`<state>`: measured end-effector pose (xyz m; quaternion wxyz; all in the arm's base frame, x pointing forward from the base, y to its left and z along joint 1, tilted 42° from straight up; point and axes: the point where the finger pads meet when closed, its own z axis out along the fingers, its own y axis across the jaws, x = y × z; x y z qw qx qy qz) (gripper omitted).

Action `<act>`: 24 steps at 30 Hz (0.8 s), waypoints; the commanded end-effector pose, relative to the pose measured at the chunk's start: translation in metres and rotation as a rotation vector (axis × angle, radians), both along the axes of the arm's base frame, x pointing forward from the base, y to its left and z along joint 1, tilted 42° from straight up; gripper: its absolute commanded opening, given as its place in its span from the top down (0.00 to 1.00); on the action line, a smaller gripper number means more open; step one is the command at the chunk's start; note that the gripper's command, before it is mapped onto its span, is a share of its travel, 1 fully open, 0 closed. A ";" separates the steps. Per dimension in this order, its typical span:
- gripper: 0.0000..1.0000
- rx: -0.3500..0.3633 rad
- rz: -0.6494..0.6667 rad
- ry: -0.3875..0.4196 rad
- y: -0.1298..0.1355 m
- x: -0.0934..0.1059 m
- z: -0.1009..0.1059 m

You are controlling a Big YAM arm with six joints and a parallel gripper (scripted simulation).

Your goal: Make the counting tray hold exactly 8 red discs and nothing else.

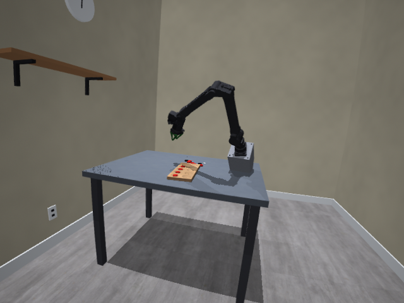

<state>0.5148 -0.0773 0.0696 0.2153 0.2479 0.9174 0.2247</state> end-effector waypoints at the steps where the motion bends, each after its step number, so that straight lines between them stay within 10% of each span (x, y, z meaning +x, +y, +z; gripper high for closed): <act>1: 0.54 0.091 -0.069 0.116 -0.011 -0.019 -0.033; 4: 0.54 0.083 -0.050 0.094 -0.006 -0.007 -0.024; 5: 0.54 0.152 -0.097 0.186 -0.011 -0.032 -0.052; 24: 0.54 0.432 -0.248 0.486 -0.007 -0.091 -0.121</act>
